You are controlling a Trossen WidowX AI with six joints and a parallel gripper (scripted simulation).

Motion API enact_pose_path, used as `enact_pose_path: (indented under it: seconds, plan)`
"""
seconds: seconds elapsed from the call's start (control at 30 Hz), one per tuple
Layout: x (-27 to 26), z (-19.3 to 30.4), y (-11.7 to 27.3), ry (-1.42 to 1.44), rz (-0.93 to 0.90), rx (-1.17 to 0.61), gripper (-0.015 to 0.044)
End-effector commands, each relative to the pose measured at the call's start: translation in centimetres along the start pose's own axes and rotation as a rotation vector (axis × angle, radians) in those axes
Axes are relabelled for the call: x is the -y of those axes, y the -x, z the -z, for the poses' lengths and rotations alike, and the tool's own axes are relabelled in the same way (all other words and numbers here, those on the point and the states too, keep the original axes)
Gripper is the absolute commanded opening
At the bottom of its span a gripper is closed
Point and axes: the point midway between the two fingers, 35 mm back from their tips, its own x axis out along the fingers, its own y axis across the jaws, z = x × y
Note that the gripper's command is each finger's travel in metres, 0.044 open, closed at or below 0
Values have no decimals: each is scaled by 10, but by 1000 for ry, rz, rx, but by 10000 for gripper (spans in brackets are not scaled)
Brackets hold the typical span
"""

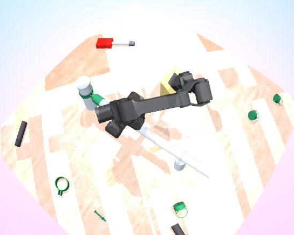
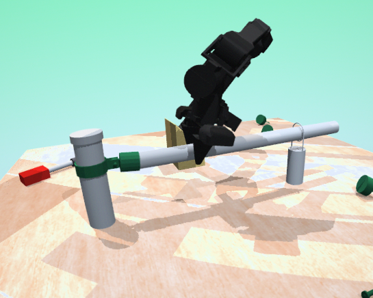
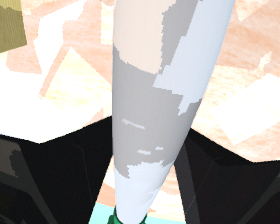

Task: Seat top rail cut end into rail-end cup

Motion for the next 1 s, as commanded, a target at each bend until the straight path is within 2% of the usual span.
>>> enact_pose_path:
  seconds: [0.0,0.97]
  plan:
    - [0,0,0,0,1,0,0]
    - [0,11,2,0,1,-1,0]
